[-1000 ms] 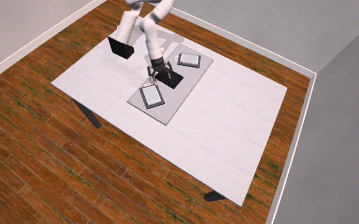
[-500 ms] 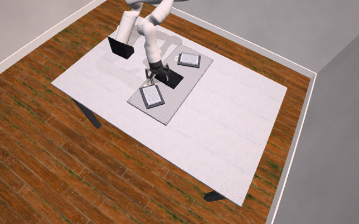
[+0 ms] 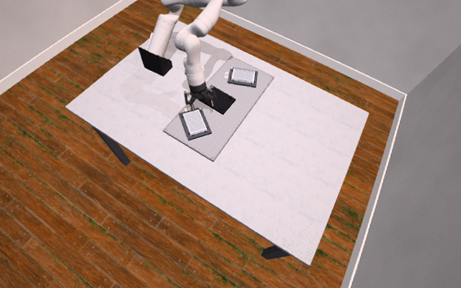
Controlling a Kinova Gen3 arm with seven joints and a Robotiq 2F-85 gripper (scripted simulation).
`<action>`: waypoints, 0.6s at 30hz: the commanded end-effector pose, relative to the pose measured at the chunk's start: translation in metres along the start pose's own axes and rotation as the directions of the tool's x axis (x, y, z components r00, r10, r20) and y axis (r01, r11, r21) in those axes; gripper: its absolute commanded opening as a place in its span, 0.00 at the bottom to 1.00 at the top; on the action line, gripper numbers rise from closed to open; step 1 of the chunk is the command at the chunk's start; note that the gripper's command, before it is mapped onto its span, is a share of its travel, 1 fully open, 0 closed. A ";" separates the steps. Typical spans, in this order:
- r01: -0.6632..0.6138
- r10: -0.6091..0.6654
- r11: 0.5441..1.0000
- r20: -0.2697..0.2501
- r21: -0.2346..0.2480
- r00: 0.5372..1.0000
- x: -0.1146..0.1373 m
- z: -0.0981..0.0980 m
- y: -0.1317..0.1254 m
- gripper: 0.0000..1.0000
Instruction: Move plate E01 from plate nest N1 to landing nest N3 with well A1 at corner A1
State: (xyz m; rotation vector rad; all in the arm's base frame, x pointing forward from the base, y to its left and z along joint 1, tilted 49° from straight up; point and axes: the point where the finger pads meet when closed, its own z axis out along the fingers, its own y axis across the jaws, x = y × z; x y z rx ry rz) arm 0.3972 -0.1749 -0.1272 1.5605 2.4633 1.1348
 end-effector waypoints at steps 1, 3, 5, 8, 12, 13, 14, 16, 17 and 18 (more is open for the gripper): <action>0.010 -0.010 1.000 -0.016 0.006 1.000 -0.005 0.002 -0.006 1.00; 0.019 -0.019 1.000 -0.033 0.011 0.999 -0.005 0.003 -0.008 1.00; 0.029 -0.028 0.999 -0.050 0.016 0.998 -0.006 0.005 -0.011 1.00; 0.044 -0.042 0.999 -0.076 0.023 0.996 -0.008 0.006 -0.014 1.00; 0.054 -0.051 0.998 -0.093 0.028 0.994 -0.009 0.007 -0.017 1.00; 0.058 -0.055 0.998 -0.101 0.030 0.993 -0.009 0.008 -0.018 1.00; 0.063 -0.060 0.997 -0.110 0.032 0.992 -0.010 0.009 -0.019 1.00; 0.073 -0.068 0.997 -0.127 0.036 0.990 -0.011 0.010 -0.022 1.00; 0.078 -0.073 0.996 -0.135 0.038 0.988 -0.011 0.010 -0.023 1.00; 0.083 -0.077 0.996 -0.144 0.040 0.987 -0.012 0.011 -0.024 1.00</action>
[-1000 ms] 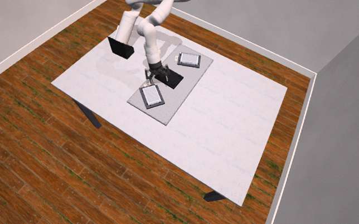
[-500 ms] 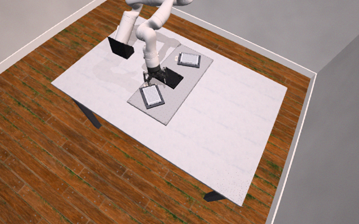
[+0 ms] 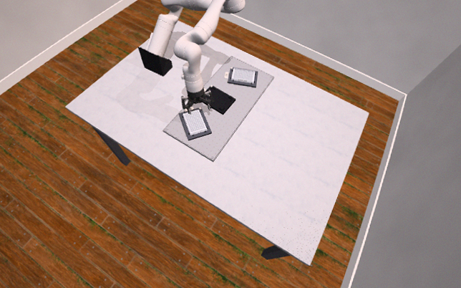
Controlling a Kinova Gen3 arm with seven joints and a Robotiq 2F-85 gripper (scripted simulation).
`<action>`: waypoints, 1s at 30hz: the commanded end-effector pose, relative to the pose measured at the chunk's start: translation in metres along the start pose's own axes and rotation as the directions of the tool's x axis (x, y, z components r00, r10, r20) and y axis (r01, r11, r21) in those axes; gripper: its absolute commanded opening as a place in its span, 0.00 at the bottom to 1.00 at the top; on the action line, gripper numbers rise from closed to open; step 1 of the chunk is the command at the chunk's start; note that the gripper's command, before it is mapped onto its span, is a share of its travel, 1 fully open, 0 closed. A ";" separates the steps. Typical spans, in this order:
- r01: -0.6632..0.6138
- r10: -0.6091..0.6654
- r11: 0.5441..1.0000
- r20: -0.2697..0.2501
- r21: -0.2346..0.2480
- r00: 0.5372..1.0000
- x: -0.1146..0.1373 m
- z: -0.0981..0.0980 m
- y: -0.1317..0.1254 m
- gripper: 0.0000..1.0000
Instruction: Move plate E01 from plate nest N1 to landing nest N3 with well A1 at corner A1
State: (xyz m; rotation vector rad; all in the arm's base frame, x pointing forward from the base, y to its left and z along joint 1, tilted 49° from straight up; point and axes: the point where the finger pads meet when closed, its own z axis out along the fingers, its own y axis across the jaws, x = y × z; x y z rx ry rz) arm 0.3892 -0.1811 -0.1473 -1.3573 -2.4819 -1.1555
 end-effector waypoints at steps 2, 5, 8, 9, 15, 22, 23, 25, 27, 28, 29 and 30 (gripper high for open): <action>0.015 -0.015 1.000 -0.027 0.009 1.000 -0.004 0.003 -0.008 1.00; 0.030 -0.029 0.999 -0.052 0.016 0.998 -0.006 0.005 -0.011 1.00; 0.044 -0.042 0.999 -0.077 0.023 0.996 -0.007 0.007 -0.015 1.00; 0.049 -0.047 0.998 -0.086 0.026 0.995 -0.008 0.007 -0.016 1.00; 0.069 -0.064 0.997 -0.120 0.034 0.991 -0.009 0.010 -0.021 1.00; 0.110 -0.099 0.993 -0.189 0.050 0.977 -0.013 0.014 -0.031 1.00; 0.110 -0.099 0.993 -0.189 0.050 0.977 -0.013 0.014 -0.031 1.00; 0.110 -0.099 0.993 -0.189 0.050 0.977 -0.013 0.014 -0.031 1.00; 0.110 -0.099 0.993 -0.189 0.050 0.977 -0.013 0.014 -0.031 1.00; 0.110 -0.099 0.993 -0.189 0.050 0.977 -0.013 0.014 -0.031 1.00; 0.110 -0.099 0.993 -0.189 0.050 0.977 -0.013 0.014 -0.031 1.00; 0.110 -0.099 0.993 -0.189 0.050 0.977 -0.013 0.014 -0.031 1.00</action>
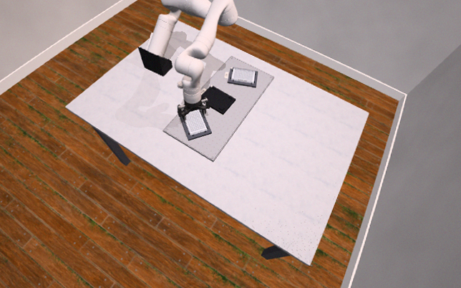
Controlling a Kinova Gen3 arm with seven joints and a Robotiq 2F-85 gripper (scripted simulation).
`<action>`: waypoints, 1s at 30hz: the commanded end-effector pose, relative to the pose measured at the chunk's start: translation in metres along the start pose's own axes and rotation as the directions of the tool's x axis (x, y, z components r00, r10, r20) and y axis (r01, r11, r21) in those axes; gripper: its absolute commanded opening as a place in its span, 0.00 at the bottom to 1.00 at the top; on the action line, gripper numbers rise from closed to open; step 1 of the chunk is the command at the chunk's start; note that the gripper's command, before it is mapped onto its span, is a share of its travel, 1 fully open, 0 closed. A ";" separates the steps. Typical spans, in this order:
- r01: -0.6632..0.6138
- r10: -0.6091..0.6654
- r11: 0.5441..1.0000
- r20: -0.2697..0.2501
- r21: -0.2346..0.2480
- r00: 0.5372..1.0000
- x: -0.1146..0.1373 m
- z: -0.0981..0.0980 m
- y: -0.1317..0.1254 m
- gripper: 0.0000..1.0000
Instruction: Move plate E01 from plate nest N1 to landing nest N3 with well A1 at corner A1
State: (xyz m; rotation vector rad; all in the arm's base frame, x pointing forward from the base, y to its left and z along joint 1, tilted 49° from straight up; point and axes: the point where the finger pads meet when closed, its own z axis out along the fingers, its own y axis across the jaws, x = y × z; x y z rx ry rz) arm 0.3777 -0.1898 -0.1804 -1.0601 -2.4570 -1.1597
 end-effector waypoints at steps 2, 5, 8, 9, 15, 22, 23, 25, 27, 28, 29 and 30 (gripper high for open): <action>-0.001 0.001 1.000 0.001 0.000 1.000 0.000 -0.001 -0.001 1.00; -0.001 0.001 1.000 0.001 0.000 1.000 0.000 -0.001 -0.001 1.00; -0.001 0.001 1.000 0.001 0.000 1.000 0.000 0.001 -0.001 1.00; -0.001 0.001 1.000 0.001 0.000 1.000 0.000 0.002 -0.001 1.00; -0.001 0.001 1.000 0.001 0.000 1.000 0.000 0.007 -0.001 1.00; -0.001 0.001 1.000 0.001 0.000 1.000 0.000 0.015 -0.001 1.00; -0.001 0.001 1.000 0.001 0.000 1.000 0.000 0.015 -0.001 1.00; -0.001 0.001 1.000 0.001 0.000 1.000 0.000 0.015 -0.001 1.00; -0.001 0.001 1.000 0.001 0.000 1.000 0.000 0.015 -0.001 1.00; -0.001 0.001 1.000 0.001 0.000 1.000 0.000 0.015 -0.001 1.00; -0.001 0.001 1.000 0.001 0.000 1.000 0.000 0.015 -0.001 1.00; -0.001 0.001 1.000 0.001 0.000 1.000 0.000 0.015 -0.001 1.00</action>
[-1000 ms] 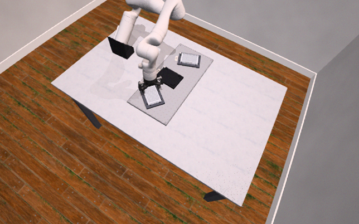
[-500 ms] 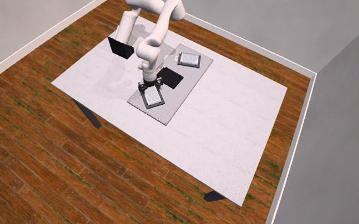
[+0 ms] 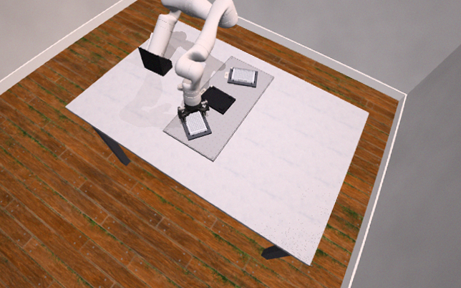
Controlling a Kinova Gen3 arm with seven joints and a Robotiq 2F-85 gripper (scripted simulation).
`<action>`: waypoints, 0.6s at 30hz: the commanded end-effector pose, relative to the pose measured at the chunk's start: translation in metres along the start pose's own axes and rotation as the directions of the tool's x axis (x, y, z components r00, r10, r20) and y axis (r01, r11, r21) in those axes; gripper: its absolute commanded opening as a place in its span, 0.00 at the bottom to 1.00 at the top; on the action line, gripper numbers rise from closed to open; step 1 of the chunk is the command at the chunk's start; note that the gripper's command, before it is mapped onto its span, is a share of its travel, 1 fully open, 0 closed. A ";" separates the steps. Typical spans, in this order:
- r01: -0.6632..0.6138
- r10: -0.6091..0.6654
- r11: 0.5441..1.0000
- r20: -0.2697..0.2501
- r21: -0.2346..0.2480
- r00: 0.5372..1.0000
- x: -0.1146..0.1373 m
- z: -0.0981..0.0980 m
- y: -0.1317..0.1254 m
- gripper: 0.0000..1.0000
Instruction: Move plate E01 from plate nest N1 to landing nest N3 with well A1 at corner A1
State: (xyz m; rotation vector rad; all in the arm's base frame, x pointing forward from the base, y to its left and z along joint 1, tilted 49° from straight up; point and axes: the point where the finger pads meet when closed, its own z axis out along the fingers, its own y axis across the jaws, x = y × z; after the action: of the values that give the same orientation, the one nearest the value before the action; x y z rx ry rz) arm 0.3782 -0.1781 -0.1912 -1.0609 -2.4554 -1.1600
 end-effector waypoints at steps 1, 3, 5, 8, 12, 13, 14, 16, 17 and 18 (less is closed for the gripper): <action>0.000 0.000 1.000 0.002 0.000 1.000 -0.001 -0.001 0.000 1.00; 0.000 0.000 1.000 0.002 0.000 1.000 -0.001 -0.001 0.000 1.00; 0.000 0.000 1.000 0.002 0.000 1.000 -0.001 -0.001 0.000 1.00; 0.000 0.000 1.000 0.002 0.000 1.000 -0.001 -0.001 0.000 1.00; 0.000 0.000 1.000 0.002 0.000 1.000 -0.001 0.000 0.000 1.00; 0.000 0.000 1.000 0.002 0.000 1.000 -0.001 0.001 0.000 1.00; 0.000 0.000 1.000 0.002 0.000 1.000 -0.001 0.003 0.000 1.00; 0.000 0.000 1.000 0.002 0.000 1.000 -0.001 0.005 0.000 1.00; 0.000 0.000 1.000 0.002 0.000 1.000 -0.001 0.007 0.000 1.00; 0.000 0.000 1.000 0.002 0.000 1.000 -0.001 0.007 0.000 1.00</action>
State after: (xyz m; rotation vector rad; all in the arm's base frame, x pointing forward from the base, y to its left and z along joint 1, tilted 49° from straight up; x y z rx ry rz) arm 0.3797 -0.1744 -0.1951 -1.0629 -2.4581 -1.1605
